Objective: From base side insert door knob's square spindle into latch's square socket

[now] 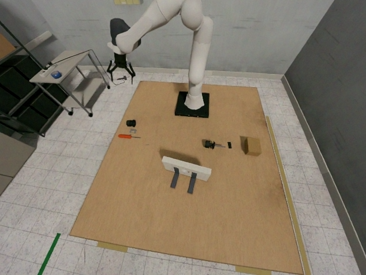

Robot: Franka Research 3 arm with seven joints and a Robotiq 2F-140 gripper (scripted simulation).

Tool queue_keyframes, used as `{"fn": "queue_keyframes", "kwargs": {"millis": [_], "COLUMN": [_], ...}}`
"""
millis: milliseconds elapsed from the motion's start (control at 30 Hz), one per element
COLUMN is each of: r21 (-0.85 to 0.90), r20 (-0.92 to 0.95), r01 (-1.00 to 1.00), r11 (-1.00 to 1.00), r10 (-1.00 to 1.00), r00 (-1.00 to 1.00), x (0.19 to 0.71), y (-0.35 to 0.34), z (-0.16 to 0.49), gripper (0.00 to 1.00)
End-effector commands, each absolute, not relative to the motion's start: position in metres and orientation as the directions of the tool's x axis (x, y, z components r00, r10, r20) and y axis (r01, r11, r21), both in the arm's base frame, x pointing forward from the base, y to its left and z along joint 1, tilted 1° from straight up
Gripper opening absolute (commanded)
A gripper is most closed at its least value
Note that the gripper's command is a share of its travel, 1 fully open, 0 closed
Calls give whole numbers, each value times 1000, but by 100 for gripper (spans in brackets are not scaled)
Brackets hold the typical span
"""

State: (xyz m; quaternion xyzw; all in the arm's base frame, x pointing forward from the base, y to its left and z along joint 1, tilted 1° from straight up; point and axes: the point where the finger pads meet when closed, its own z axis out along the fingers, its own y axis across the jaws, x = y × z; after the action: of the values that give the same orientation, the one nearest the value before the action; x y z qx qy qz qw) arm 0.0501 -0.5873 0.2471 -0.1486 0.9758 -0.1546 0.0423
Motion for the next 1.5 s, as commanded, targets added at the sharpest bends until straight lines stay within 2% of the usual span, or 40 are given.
{"fn": "queue_keyframes", "kwargs": {"millis": [0, 633, 733, 867, 1033, 1100, 1133, 1167, 1267, 1400, 1467], "r21": [-314, -313, -305, -271, -257, -257, -257, -240, -240, -199, -199], "r20": [-37, -39, -54, -85, -90, -90, -90, -94, -94, -95, -95], "r01": [-277, -289, -358, -557, -619, -619, -619, -681, -681, -798, -798], "r11": [908, 905, 882, 785, 742, 742, 742, 692, 692, 569, 569], "r10": [-303, -317, -392, -596, -656, -656, -656, -715, -715, -822, -822], "r00": [-952, -948, -919, -798, -749, -749, -749, -693, -693, -562, -562], "x": [50, 62, 125, 187, 271, 271, 313, 321, 363, 407, 431], "y": [-587, -585, -567, -532, -483, -483, -453, -440, -402, -333, -299], "z": [247, 247, 248, 246, 244, 244, 243, 242, 239, 232, 230], "gripper": [100, 100, 100, 100, 100, 100, 100, 100, 100, 100, 100]}}
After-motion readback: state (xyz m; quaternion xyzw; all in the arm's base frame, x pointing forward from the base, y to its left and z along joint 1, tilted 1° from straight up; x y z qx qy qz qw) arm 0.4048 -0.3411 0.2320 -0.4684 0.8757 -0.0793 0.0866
